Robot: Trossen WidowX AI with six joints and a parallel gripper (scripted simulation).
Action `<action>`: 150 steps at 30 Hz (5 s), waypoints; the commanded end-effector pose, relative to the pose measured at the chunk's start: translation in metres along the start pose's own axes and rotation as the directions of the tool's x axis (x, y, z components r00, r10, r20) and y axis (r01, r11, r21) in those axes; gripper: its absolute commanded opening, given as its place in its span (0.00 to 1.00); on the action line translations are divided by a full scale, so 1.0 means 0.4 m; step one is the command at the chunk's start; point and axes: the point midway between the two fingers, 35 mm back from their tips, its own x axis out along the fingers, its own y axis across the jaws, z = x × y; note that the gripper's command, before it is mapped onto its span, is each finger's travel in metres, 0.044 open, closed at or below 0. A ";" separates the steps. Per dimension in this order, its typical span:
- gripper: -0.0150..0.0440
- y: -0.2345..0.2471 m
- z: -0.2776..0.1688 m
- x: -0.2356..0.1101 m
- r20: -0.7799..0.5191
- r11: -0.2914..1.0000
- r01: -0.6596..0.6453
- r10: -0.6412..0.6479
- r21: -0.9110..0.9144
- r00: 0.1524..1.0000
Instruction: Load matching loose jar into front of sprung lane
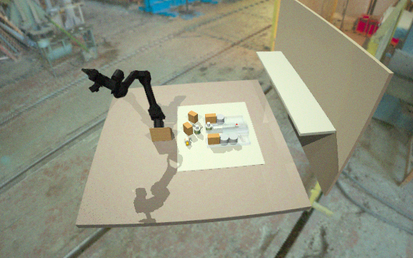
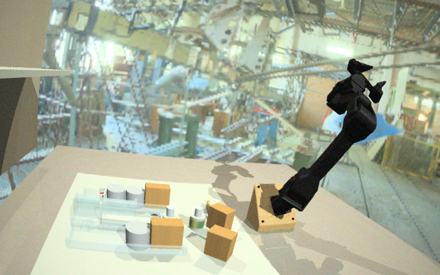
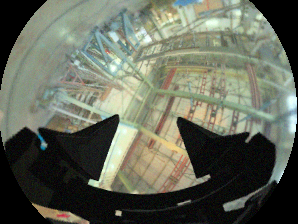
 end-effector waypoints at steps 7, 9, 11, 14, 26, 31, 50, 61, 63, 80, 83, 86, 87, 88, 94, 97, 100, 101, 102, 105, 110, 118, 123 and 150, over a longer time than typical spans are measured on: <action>1.00 -0.145 -0.008 -0.068 0.048 0.963 0.197 -0.192 -0.184 0.980; 1.00 -0.210 -0.013 -0.109 0.070 0.920 0.289 -0.280 -0.266 0.957; 1.00 -0.258 -0.031 -0.147 0.073 0.888 0.350 -0.344 -0.299 0.936; 1.00 -0.318 -0.065 -0.207 0.068 0.842 0.426 -0.429 -0.331 0.901; 1.00 -0.543 -0.088 -0.481 0.159 0.352 0.631 -0.778 -0.691 0.608; 1.00 -0.624 -0.103 -0.685 0.216 0.020 0.550 -0.908 -0.835 0.360; 1.00 -0.472 -0.105 -1.466 0.491 -0.145 -0.531 -0.630 -0.835 -0.601; 1.00 -0.115 -0.121 -1.731 0.610 0.483 -0.566 -0.080 -0.668 -0.788; 1.00 -0.032 -0.122 -1.756 0.626 0.597 -0.481 0.045 -0.642 -0.778; 1.00 0.376 -0.171 -1.760 0.605 0.773 0.194 0.603 -0.604 -0.520; 1.00 0.373 -0.166 -1.767 0.605 0.773 0.194 0.603 -0.604 -0.520; 1.00 0.397 -0.143 -1.786 0.604 0.773 0.195 0.603 -0.604 -0.520; 1.00 0.397 -0.143 -1.786 0.604 0.773 0.195 0.603 -0.604 -0.520; 1.00 0.400 -0.140 -1.789 0.604 0.773 0.195 0.603 -0.604 -0.520; 1.00 0.426 -0.113 -1.813 0.604 0.773 0.195 0.604 -0.604 -0.520; 1.00 0.440 -0.097 -1.827 0.604 0.773 0.196 0.604 -0.604 -0.520; 1.00 0.442 -0.095 -1.828 0.604 0.773 0.196 0.604 -0.604 -0.520; 1.00 0.444 -0.094 -1.830 0.604 0.773 0.196 0.604 -0.604 -0.521; 1.00 0.446 -0.091 -1.832 0.604 0.773 0.195 0.604 -0.604 -0.521; 1.00 0.453 -0.084 -1.839 0.604 0.773 0.195 0.604 -0.604 -0.521; 1.00 0.465 -0.072 -1.849 0.604 0.773 0.196 0.604 -0.604 -0.521; 1.00 0.484 -0.054 -1.865 0.603 0.772 0.196 0.604 -0.605 -0.521; 0.91 0.488 -0.050 -1.867 0.603 0.772 0.196 0.605 -0.605 -0.520; 0.25 0.389 -0.142 -1.818 0.607 0.776 0.191 0.598 -0.601 -0.523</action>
